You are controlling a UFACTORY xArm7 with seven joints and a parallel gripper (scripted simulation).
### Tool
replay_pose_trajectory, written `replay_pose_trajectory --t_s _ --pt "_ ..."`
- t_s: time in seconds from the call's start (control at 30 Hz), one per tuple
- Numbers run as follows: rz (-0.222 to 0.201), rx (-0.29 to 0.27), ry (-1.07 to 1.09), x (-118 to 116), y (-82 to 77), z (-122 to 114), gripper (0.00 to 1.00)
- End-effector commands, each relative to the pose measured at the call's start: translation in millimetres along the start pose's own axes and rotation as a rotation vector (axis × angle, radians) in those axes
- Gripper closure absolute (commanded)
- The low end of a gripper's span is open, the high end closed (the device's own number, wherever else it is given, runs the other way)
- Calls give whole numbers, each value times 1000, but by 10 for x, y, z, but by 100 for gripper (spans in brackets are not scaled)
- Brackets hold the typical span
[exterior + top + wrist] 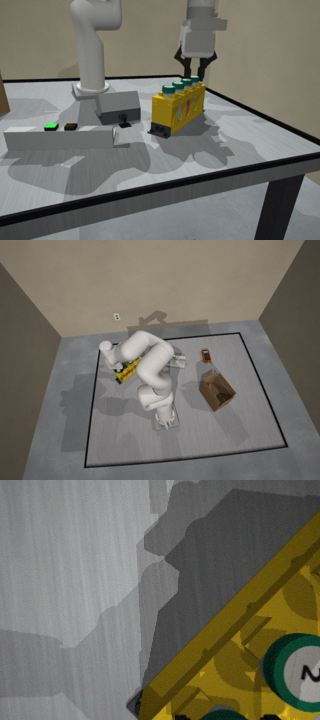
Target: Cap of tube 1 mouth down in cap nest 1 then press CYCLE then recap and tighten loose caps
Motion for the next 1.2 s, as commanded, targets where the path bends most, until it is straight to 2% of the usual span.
replay_pose_trajectory --t_s 0.0,0.43,0.5,1.0,1.07,1.17 --pt "2 2 50 -6 -11 5 100" --pt "4 1 684 -5 -4 5 100" --pt "4 1 684 -5 -4 5 100" --pt "5 -2 1410 -4 2 5 100" --pt "5 -2 1410 -4 2 5 100" --pt "3 0 1570 -6 4 5 100"
Point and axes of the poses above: the point where the finger pads meet when closed, its own y axis out along the fingers, its own x axis across the jaws, z = x × y, the point moved 10 cm from there along -y, back along the fingers, and after that the axes turned 8 degrees about -y, right-handed, at the moved point
